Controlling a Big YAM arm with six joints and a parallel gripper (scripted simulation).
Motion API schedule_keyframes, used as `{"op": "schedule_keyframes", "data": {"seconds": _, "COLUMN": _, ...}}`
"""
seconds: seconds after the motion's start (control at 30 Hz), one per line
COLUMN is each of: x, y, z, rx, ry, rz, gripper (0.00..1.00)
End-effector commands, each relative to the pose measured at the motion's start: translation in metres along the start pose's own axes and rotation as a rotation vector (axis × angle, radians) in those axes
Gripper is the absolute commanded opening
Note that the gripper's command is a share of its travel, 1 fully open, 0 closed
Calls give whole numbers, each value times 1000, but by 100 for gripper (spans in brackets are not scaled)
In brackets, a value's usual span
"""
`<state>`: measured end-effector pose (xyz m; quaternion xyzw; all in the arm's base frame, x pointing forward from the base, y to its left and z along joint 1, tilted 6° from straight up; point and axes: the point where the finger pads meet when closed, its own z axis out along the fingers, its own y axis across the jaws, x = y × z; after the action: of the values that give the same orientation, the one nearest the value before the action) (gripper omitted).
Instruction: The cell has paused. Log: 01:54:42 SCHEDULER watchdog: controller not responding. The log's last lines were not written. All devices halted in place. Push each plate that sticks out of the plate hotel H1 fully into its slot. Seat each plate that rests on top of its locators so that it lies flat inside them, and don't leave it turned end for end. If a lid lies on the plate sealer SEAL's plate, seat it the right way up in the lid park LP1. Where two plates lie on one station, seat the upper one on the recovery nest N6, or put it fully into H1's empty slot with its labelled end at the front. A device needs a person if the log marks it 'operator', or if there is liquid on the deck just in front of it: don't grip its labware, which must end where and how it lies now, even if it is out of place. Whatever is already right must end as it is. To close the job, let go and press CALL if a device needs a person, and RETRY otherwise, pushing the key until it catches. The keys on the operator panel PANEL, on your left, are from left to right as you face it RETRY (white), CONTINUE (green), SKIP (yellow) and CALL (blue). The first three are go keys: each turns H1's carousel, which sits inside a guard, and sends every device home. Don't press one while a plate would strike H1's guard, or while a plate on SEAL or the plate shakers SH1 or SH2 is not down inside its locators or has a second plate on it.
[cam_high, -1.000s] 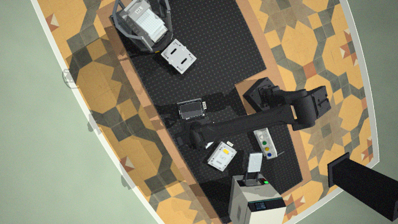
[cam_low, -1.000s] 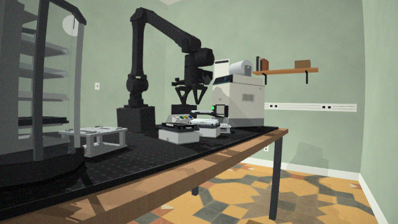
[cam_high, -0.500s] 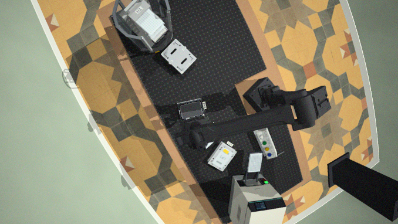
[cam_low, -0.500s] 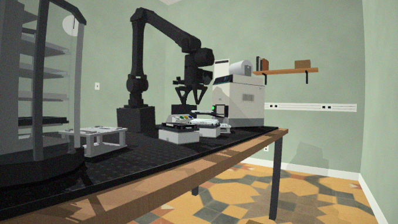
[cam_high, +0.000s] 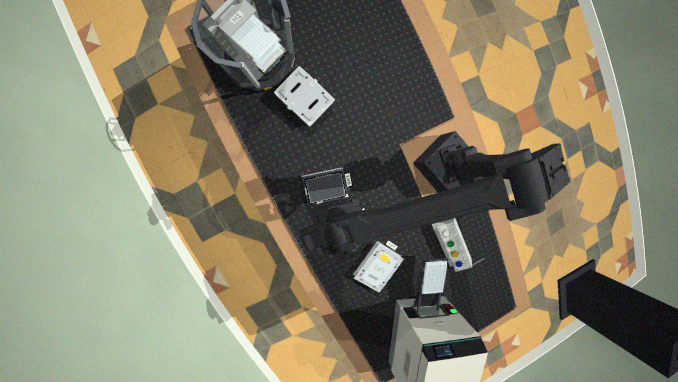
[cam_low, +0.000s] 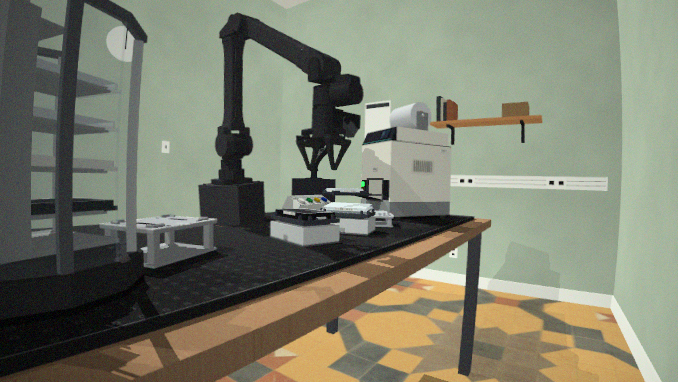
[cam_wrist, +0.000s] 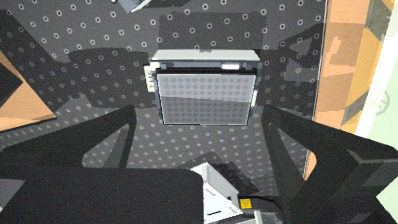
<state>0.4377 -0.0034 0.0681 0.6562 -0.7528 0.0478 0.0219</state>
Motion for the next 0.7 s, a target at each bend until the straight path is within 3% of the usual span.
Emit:
{"op": "schedule_keyframes", "data": {"seconds": 0.0, "x": -7, "y": -28, "z": -42, "rx": 81, "ry": -18, "rz": 8, "gripper": 100}}
{"op": "schedule_keyframes", "data": {"seconds": 0.67, "x": -7, "y": -24, "z": -92, "rx": 84, "ry": -19, "rz": 6, "gripper": 100}}
